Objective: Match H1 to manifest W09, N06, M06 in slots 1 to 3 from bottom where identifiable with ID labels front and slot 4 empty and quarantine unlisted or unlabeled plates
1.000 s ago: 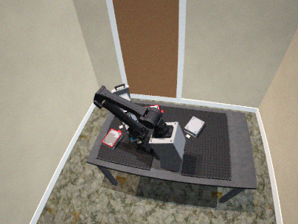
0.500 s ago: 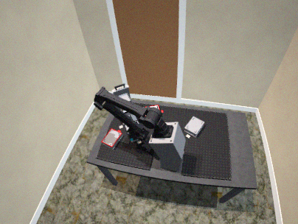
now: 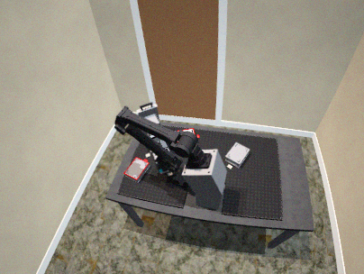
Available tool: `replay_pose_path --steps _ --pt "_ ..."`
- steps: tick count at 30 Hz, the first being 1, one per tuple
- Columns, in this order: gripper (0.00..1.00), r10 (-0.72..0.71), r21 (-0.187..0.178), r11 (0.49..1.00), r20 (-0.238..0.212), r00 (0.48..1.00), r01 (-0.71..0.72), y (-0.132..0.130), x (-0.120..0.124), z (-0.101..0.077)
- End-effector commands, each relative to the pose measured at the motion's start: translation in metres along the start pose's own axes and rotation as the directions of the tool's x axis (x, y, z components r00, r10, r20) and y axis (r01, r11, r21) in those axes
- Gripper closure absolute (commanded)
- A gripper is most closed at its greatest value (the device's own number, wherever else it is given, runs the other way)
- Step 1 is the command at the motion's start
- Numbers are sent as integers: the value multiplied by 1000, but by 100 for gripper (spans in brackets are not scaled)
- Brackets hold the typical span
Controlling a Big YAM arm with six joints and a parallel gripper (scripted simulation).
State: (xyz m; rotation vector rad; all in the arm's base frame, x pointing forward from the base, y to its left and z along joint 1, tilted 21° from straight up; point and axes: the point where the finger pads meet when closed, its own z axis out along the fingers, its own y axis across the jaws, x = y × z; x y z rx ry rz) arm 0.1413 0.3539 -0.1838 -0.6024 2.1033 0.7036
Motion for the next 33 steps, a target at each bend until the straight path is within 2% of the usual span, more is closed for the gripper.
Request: replay_pose_path --steps 1,17,18,33 --pt "0 -1 -11 1000 7 1000 1 6 -2 2" --pt "0 -1 -11 1000 7 1000 1 6 -2 2" --pt "14 -1 1 1000 -1 1000 1 -1 -2 -4" --pt "14 -1 1 1000 -1 1000 1 -1 -2 -4"
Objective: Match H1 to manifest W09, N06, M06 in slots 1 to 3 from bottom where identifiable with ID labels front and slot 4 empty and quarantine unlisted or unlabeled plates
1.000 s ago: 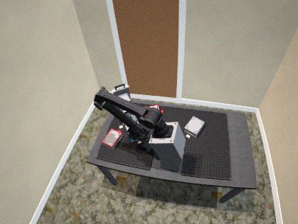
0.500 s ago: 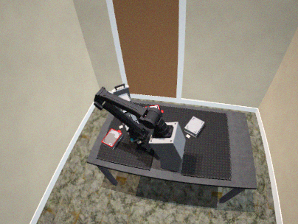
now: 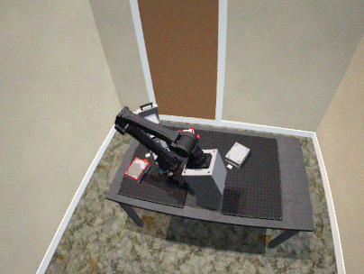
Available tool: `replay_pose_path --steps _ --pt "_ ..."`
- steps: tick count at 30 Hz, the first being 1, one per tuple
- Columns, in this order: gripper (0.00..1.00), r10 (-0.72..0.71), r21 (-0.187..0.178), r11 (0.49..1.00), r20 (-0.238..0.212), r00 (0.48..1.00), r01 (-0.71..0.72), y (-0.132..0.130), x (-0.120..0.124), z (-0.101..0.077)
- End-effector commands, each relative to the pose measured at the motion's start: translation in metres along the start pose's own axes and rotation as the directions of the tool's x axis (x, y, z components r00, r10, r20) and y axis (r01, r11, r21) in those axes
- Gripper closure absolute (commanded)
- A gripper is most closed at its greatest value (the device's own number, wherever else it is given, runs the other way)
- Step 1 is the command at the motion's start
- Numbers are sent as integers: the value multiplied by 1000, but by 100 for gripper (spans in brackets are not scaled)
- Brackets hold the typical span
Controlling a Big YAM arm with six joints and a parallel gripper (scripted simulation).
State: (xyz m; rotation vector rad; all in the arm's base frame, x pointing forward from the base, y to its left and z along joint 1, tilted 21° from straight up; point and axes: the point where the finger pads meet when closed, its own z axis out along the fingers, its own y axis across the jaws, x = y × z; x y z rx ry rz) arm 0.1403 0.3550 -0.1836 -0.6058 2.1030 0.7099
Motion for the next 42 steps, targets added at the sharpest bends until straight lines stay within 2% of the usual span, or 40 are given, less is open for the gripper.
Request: replay_pose_path --steps 1,10,11,13,18,42 --pt "14 -2 7 1000 0 1000 2 -3 -2 -4" --pt "14 -2 7 1000 0 1000 2 -3 -2 -4" --pt "14 0 4 1000 10 1000 0 2 -4 3" --pt "14 5 -3 1000 20 1000 -5 5 -10 3" --pt "14 -10 18 1000 -8 1000 10 -6 -8 -14" --pt "14 -9 18 1000 -7 1000 9 -7 -22 -28"
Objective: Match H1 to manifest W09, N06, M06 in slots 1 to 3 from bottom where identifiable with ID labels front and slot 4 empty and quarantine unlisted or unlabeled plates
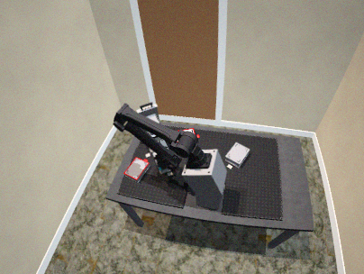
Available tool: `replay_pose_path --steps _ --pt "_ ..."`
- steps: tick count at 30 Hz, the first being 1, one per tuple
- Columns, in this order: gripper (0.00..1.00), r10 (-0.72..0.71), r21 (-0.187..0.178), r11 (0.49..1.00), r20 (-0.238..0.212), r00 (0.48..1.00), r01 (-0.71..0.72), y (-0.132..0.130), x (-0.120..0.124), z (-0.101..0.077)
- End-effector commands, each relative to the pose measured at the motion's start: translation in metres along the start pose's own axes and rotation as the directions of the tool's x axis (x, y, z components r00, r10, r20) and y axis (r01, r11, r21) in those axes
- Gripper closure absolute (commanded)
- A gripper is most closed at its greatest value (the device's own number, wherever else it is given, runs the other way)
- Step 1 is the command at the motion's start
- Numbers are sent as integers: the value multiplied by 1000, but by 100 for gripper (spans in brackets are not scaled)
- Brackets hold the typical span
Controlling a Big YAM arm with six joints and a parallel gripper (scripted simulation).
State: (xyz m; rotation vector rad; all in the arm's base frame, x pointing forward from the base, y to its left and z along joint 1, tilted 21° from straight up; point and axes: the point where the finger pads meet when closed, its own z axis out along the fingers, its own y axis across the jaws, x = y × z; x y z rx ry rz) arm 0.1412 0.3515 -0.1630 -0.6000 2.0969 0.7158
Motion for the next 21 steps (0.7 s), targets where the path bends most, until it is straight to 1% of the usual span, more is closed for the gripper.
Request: replay_pose_path --steps 1,21 --pt "14 -13 22 1000 -16 1000 14 -10 -6 -16" --pt "14 -13 25 1000 -17 1000 14 -11 -18 -28"
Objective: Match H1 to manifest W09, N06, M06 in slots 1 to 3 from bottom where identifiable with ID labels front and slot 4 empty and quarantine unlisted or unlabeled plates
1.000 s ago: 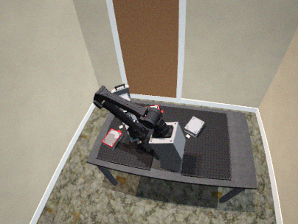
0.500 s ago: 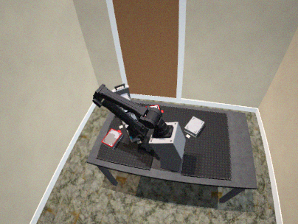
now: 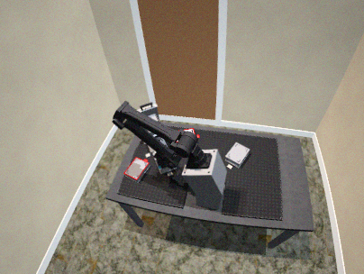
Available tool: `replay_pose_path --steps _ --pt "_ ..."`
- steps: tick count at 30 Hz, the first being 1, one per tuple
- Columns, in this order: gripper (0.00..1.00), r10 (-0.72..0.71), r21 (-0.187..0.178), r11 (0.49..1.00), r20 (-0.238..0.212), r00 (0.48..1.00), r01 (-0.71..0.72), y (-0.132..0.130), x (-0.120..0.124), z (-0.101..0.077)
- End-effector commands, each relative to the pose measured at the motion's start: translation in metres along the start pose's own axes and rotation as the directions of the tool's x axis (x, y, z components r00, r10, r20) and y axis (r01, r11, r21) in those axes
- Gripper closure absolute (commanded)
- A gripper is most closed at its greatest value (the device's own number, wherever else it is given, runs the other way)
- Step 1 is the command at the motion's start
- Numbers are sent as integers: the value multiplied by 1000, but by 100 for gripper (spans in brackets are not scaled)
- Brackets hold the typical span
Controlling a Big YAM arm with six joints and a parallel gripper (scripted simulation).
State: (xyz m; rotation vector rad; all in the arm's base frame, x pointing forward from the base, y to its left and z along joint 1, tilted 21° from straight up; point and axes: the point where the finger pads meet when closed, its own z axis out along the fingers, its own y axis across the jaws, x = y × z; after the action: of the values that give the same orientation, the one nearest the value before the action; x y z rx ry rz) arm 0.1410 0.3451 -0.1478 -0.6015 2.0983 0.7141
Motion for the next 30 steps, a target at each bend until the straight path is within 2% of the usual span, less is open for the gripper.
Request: replay_pose_path --steps 1,29,30 --pt "14 -13 25 1000 -16 1000 13 -11 -7 -17" --pt "14 -14 25 1000 -18 1000 14 -12 -23 -34" --pt "14 -14 18 1000 -16 1000 14 -9 -24 -35"
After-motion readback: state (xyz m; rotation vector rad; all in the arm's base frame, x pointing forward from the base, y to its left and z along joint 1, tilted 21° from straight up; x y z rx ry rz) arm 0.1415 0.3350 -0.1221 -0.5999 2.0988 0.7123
